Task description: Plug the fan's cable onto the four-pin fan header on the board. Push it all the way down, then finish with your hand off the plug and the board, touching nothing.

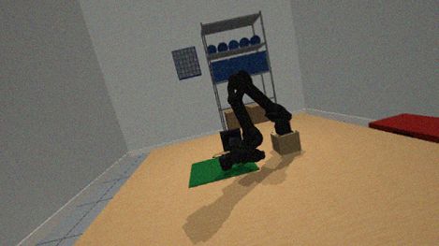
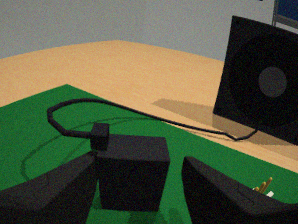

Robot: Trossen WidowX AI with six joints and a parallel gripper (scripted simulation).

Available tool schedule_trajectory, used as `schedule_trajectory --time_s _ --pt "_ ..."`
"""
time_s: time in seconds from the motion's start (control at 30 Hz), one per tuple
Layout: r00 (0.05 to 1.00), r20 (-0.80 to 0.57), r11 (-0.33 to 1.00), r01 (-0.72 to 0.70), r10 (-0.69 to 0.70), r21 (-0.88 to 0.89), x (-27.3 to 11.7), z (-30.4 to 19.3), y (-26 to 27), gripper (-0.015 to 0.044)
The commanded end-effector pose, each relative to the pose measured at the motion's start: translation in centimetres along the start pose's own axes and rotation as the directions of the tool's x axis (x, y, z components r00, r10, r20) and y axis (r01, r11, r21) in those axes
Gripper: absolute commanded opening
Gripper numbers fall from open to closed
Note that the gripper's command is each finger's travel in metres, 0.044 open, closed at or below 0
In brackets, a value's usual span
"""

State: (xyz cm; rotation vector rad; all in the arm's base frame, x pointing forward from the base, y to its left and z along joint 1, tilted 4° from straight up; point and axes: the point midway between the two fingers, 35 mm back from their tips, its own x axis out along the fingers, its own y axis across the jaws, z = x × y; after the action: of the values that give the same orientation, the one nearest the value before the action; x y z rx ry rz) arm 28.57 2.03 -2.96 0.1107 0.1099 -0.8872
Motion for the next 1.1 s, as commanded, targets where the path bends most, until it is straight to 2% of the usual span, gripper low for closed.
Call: schedule_trajectory --time_s 0.0,1.07 --pt "1.0 -0.018 1.0 -0.016 0.016 0.009 -0.5 -0.5 0.5 0.0205" --pt "0.995 -0.097 1.0 -0.029 0.029 0.002 -4.6 -1.6 0.4 0.0205"
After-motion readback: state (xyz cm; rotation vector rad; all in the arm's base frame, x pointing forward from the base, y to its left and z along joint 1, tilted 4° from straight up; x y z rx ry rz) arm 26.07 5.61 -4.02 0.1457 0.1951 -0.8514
